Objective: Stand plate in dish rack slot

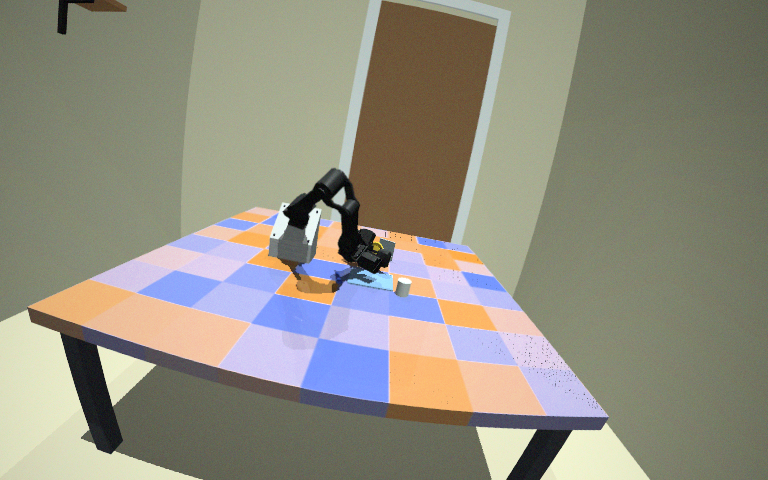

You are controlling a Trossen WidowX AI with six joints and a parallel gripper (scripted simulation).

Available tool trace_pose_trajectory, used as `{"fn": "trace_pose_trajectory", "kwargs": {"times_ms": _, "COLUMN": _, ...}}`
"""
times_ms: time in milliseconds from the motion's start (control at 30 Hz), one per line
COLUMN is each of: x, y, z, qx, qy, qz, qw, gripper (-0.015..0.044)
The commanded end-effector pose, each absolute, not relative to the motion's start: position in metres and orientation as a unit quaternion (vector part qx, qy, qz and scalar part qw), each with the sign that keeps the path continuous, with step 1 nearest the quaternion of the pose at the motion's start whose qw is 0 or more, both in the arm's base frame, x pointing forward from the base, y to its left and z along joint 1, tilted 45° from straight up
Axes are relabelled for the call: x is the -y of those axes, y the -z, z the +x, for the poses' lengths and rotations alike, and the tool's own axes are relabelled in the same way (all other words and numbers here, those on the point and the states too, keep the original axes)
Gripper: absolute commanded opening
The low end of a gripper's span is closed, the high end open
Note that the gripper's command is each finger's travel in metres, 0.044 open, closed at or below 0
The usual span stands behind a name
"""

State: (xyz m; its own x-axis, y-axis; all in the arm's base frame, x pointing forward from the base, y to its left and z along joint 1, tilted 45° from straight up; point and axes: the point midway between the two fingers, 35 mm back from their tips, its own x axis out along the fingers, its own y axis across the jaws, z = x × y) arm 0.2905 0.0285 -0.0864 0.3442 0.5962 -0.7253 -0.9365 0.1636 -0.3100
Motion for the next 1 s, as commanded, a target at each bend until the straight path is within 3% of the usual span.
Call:
{"fn": "trace_pose_trajectory", "kwargs": {"times_ms": 0, "x": -0.0288, "y": 0.086, "z": 0.2911, "qx": -0.224, "qy": -0.526, "qz": -0.377, "qw": 0.728, "gripper": 0.0}}
{"fn": "trace_pose_trajectory", "kwargs": {"times_ms": 333, "x": -0.0292, "y": 0.0856, "z": 0.2906, "qx": -0.226, "qy": -0.526, "qz": -0.377, "qw": 0.728, "gripper": 0.0}}
{"fn": "trace_pose_trajectory", "kwargs": {"times_ms": 833, "x": -0.0284, "y": 0.0856, "z": 0.2909, "qx": -0.225, "qy": -0.526, "qz": -0.377, "qw": 0.729, "gripper": 0.0394}}
{"fn": "trace_pose_trajectory", "kwargs": {"times_ms": 967, "x": -0.0284, "y": 0.0856, "z": 0.2909, "qx": -0.225, "qy": -0.526, "qz": -0.377, "qw": 0.729, "gripper": 0.04}}
